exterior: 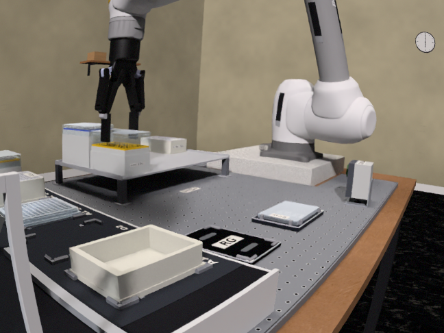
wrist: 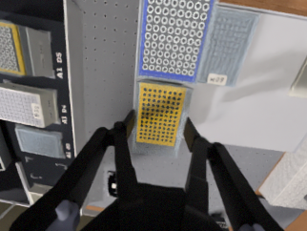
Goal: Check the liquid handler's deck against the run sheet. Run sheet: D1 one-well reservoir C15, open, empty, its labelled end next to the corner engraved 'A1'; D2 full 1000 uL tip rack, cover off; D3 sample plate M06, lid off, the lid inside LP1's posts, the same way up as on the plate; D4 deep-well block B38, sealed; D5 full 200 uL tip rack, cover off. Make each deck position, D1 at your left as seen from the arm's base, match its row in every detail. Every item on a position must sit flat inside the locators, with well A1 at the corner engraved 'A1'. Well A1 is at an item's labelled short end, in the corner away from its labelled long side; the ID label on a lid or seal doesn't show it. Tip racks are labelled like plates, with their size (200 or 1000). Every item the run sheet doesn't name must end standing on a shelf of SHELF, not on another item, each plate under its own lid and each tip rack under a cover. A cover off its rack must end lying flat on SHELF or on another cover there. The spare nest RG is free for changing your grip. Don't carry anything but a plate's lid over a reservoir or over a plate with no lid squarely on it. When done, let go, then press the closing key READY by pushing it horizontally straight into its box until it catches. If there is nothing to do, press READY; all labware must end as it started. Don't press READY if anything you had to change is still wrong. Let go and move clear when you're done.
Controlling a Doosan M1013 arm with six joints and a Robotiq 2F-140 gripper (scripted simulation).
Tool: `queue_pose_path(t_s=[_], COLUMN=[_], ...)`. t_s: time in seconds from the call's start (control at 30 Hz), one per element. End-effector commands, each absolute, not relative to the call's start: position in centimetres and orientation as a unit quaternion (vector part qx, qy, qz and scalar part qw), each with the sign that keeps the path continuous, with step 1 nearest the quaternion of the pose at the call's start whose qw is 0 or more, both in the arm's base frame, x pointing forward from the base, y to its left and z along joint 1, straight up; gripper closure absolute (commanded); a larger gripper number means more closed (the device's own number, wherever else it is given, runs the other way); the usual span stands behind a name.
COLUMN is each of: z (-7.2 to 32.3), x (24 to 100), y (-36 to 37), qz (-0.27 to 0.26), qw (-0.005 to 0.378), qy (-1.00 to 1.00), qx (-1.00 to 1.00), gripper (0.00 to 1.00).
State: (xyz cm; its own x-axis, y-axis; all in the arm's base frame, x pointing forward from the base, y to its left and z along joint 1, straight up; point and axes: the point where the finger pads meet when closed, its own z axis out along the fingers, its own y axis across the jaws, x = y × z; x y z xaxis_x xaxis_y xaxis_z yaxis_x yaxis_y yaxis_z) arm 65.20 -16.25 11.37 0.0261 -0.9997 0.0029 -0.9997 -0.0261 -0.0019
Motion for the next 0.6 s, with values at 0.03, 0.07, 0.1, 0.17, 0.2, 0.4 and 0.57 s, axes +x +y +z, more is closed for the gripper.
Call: queue_pose_path(t_s=[0.03, 0.07, 0.1, 0.17, 0.2, 0.4, 0.57], z=[10.93, 10.93, 10.76, 10.43, 10.33, 10.32, 10.33], x=[65.25, 65.25, 65.25, 65.25, 65.25, 65.25, 65.25], y=[-16.25, -16.25, -16.25, -16.25, -16.25, -16.25, -16.25], qz=[0.002, 0.002, 0.002, 0.002, 0.002, 0.002, 0.002], qw=[0.000, 0.000, 0.000, 0.000, 0.000, 0.000, 0.000], qy=[-0.698, -0.698, -0.698, -0.698, -0.698, -0.698, -0.698], qx=[0.716, 0.716, 0.716, 0.716, 0.716, 0.716, 0.716], gripper=[0.90, 0.90, 0.90, 0.90, 0.90, 0.90, 0.90])
